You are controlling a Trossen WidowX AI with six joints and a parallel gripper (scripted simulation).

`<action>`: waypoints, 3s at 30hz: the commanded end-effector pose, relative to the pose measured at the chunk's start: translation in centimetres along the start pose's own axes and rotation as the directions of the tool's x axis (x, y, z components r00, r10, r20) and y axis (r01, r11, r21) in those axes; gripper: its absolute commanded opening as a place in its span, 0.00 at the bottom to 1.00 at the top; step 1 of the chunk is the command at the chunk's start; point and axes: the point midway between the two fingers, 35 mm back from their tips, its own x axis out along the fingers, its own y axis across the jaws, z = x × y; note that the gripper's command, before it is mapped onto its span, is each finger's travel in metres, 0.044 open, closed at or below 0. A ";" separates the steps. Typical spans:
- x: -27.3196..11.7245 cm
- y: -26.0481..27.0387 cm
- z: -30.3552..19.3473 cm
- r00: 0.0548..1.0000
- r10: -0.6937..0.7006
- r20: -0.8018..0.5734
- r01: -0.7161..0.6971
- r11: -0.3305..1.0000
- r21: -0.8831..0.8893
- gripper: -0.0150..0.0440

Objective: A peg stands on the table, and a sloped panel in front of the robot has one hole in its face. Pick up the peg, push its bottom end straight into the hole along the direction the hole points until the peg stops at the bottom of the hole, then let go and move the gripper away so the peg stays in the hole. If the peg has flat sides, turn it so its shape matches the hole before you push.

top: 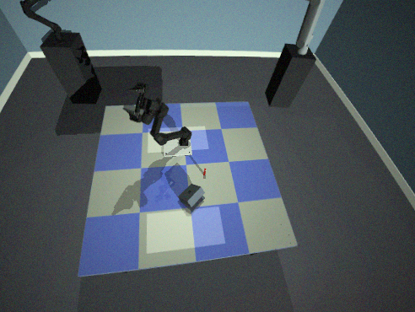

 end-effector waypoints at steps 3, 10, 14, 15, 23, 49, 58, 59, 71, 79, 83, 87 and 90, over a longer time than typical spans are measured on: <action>-0.2 -1.3 -0.1 0.999 -0.035 -0.001 0.035 0.998 -0.048 1.00; -1.7 -7.0 -0.4 0.981 -0.196 0.006 0.190 0.942 -0.275 1.00; -2.7 -9.4 -0.5 0.967 -0.254 0.016 0.244 0.904 -0.350 1.00; -3.0 -10.0 -0.5 0.963 -0.268 0.019 0.256 0.893 -0.369 1.00; -5.2 -14.2 0.4 0.915 -0.399 0.059 0.368 0.764 -0.530 1.00; -16.7 -26.5 8.6 0.632 -0.701 0.331 0.472 0.009 -0.881 1.00; -21.7 -28.9 12.9 0.488 -0.749 0.449 0.343 -0.308 -0.887 1.00; -22.3 -29.0 13.5 0.472 -0.751 0.463 0.324 -0.340 -0.883 1.00; -28.3 -29.1 20.1 0.296 -0.717 0.631 0.033 -0.652 -0.757 1.00; -29.9 -28.2 22.6 0.272 -0.685 0.676 -0.058 -0.713 -0.699 1.00; -31.0 -27.6 24.2 0.238 -0.656 0.716 -0.129 -0.752 -0.646 1.00; -32.4 -26.3 26.4 0.192 -0.606 0.772 -0.232 -0.792 -0.565 1.00; -33.5 -25.3 27.9 0.158 -0.567 0.808 -0.307 -0.806 -0.506 1.00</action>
